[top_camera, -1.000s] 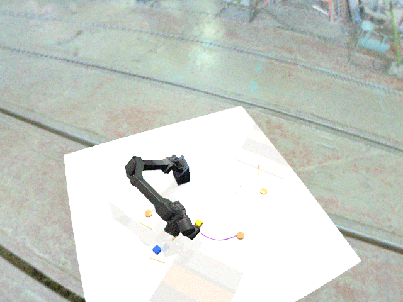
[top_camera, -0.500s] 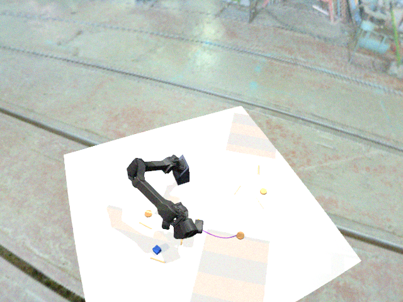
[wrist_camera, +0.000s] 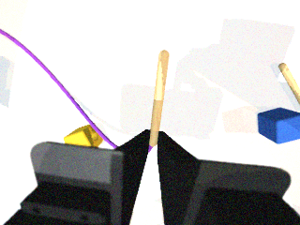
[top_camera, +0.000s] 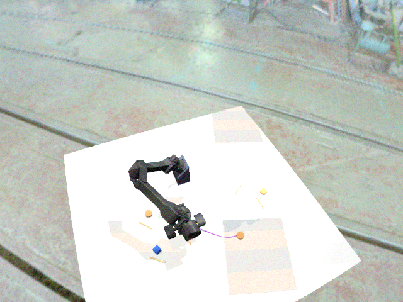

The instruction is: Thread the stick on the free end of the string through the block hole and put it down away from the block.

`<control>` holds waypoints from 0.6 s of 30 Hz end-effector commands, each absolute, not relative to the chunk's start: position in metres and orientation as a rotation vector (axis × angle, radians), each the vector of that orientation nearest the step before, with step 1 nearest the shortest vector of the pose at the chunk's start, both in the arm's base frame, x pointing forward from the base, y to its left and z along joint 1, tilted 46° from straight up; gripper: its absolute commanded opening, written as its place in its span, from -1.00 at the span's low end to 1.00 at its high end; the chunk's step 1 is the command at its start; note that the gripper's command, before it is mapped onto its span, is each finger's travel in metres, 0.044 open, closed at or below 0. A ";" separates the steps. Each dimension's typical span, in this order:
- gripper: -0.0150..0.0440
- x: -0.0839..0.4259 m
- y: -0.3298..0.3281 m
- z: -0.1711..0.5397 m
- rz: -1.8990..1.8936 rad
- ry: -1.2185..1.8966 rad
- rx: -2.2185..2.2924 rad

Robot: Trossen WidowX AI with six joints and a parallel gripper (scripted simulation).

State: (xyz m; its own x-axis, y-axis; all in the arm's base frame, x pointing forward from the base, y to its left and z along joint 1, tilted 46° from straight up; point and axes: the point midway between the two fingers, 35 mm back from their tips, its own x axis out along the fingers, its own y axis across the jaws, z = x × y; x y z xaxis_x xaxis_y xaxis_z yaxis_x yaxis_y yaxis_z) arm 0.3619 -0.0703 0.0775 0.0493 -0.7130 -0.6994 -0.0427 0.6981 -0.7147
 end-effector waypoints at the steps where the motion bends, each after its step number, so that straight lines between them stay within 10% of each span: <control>1: -0.49 0.365 -0.068 0.075 -0.454 1.512 -0.791; 18: -0.49 0.375 -0.061 0.068 0.026 1.670 -1.262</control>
State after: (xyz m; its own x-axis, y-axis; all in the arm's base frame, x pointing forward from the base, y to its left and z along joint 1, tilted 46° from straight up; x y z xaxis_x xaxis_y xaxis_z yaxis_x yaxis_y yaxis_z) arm 0.3736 -0.0627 0.0706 0.0497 -0.7131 -0.6993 -0.6382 0.5159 -0.5714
